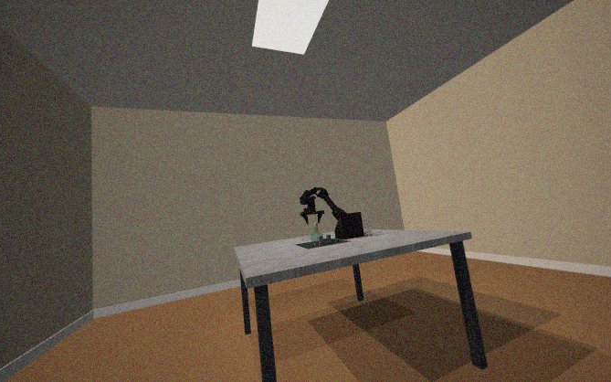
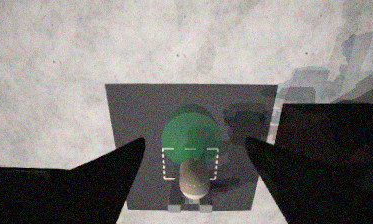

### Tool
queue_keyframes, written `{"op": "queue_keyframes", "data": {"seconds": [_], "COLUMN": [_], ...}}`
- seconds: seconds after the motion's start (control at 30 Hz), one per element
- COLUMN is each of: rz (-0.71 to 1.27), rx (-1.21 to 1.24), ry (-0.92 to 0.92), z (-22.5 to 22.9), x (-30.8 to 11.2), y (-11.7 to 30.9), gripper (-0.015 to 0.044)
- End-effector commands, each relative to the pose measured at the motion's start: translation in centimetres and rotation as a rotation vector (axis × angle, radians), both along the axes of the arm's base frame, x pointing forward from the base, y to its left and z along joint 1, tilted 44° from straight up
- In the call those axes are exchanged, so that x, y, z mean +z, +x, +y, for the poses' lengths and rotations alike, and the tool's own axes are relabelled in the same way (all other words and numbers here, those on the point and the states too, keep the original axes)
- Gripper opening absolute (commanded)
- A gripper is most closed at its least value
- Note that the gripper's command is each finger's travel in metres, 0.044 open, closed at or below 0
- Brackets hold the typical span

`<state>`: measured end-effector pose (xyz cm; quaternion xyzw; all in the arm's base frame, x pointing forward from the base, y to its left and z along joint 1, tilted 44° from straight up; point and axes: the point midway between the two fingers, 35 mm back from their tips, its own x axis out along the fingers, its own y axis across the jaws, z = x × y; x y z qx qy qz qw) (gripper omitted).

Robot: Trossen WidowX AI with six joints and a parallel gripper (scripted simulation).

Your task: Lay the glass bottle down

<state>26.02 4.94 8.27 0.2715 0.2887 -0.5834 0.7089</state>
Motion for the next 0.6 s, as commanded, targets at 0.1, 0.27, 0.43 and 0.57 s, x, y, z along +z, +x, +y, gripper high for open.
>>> {"op": "queue_keyframes", "data": {"seconds": [0.1,0.27,0.43,0.57], "rz": [0.017,0.018,0.018,0.018], "rx": [-0.019,-0.019,-0.019,-0.019], "ry": [0.001,0.002,0.002,0.003], "z": [0.2,0.7,1.3,1.8], "x": [-0.4,-0.9,-1.5,-1.9], "y": [0.0,0.0,0.0,-0.1], "gripper": [0.0440,0.0440,0.0440,0.0440]}}
